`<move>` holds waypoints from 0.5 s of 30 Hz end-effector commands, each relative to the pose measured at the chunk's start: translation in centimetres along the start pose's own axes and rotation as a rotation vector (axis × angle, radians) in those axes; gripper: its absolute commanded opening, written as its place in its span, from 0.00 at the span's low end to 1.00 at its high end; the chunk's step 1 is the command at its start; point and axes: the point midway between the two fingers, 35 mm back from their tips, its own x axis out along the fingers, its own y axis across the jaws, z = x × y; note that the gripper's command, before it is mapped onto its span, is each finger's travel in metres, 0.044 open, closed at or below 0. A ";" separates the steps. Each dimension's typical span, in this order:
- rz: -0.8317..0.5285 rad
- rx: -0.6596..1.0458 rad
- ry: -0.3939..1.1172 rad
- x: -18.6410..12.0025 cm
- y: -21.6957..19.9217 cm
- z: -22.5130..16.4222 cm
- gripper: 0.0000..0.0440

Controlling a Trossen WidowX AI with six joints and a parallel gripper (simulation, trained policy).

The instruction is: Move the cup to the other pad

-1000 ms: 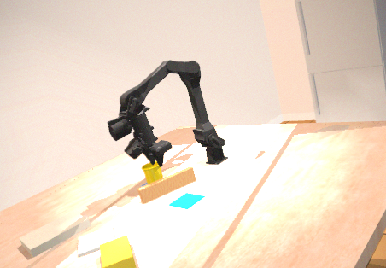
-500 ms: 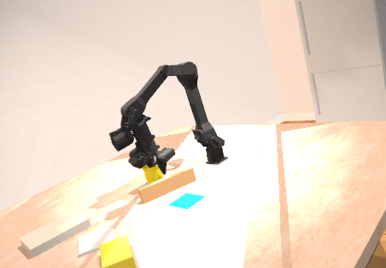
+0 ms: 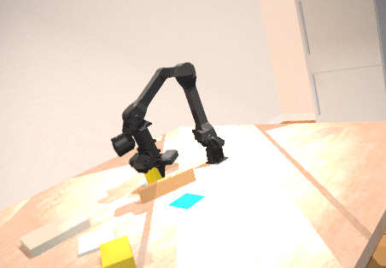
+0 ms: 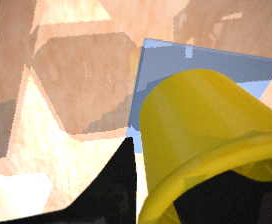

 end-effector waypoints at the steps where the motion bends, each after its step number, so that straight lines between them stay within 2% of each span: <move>1: -0.011 -0.052 -0.010 -0.6 -0.2 0.2 0.00; 15: -0.034 -0.142 -0.078 -4.4 0.3 1.2 0.00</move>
